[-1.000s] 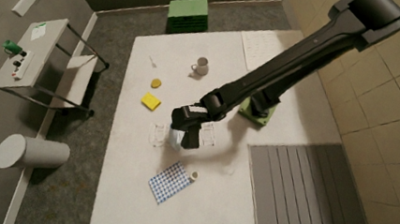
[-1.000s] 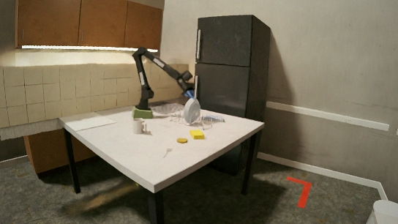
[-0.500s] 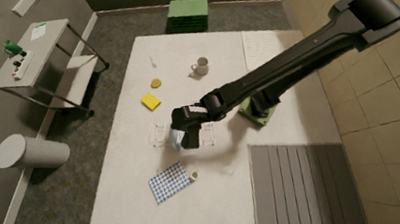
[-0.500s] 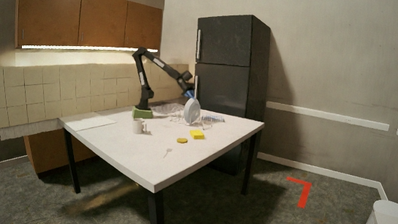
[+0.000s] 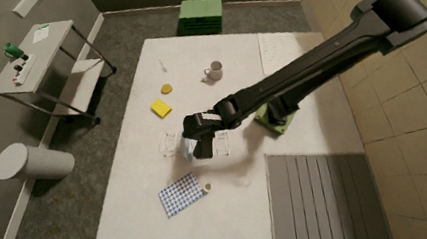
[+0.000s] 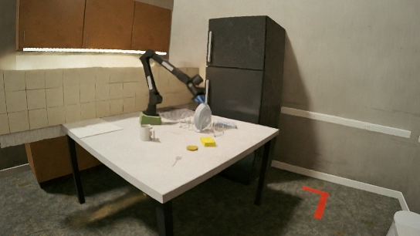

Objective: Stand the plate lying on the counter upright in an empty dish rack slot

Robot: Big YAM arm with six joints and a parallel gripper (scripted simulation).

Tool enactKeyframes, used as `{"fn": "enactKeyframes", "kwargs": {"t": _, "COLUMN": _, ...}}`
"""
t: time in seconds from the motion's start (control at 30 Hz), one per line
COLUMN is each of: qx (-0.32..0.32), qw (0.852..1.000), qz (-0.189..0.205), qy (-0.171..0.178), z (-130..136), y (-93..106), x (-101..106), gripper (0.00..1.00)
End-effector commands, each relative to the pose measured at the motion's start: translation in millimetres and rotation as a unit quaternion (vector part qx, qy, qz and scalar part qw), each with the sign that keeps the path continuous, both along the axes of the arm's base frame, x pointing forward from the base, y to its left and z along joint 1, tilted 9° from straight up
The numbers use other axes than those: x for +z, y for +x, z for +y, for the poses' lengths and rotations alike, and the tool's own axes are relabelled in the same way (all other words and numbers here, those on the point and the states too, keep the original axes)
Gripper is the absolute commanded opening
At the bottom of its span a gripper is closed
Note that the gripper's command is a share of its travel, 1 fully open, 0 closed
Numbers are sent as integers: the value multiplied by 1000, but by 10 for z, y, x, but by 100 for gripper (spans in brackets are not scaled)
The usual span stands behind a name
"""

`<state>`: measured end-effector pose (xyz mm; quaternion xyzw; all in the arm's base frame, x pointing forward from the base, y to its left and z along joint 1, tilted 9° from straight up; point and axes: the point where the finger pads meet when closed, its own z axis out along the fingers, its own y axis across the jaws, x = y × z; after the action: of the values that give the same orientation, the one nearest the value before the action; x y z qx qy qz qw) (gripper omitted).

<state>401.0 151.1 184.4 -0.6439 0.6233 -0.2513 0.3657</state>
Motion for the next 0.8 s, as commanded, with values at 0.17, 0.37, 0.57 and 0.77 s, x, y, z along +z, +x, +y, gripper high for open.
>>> {"fn": "enactKeyframes", "kwargs": {"t": 0.17, "qx": 0, "qw": 999, "qz": -32, "qy": 17, "z": 65, "y": 80, "x": 196, "gripper": 26}}
{"fn": "enactKeyframes", "kwargs": {"t": 0.37, "qx": 0, "qw": 1000, "qz": -27, "qy": 15, "z": 69, "y": 88, "x": 150, "gripper": 26}}
{"fn": "enactKeyframes", "kwargs": {"t": 0.57, "qx": 0, "qw": 1000, "qz": -27, "qy": 15, "z": 69, "y": 88, "x": 150, "gripper": 26}}
{"fn": "enactKeyframes", "kwargs": {"t": 0.77, "qx": 0, "qw": 1000, "qz": -27, "qy": 15, "z": 69, "y": 88, "x": 150, "gripper": 26}}
